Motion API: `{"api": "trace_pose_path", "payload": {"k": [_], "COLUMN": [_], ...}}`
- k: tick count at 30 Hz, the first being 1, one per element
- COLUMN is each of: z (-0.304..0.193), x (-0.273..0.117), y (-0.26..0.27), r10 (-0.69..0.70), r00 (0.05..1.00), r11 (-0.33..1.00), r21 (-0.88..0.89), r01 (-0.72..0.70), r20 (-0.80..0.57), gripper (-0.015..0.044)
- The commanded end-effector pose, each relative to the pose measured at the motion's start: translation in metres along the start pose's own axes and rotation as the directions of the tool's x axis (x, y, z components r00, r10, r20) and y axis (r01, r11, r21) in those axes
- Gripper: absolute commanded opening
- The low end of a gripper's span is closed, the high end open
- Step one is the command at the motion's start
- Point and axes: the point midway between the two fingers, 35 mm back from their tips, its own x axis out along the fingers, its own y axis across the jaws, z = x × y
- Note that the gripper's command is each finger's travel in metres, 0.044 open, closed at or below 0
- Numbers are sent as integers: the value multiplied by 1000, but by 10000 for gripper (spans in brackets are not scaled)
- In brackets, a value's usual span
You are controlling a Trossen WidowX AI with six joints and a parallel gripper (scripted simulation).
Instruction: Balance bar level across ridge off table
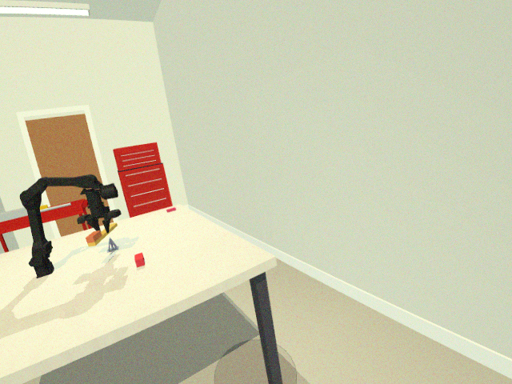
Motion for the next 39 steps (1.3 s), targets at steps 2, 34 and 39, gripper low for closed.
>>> {"api": "trace_pose_path", "payload": {"k": [2,34,39], "z": [16,97,103], "x": [-2,-2,-2], "y": [1,42,54], "r10": [-3,2,3], "r00": [1000,1000,1000], "r11": [977,78,-121], "r21": [-215,-997,-992], "r01": [4,15,16], "r20": [6,15,16], "gripper": [0,0,0]}}
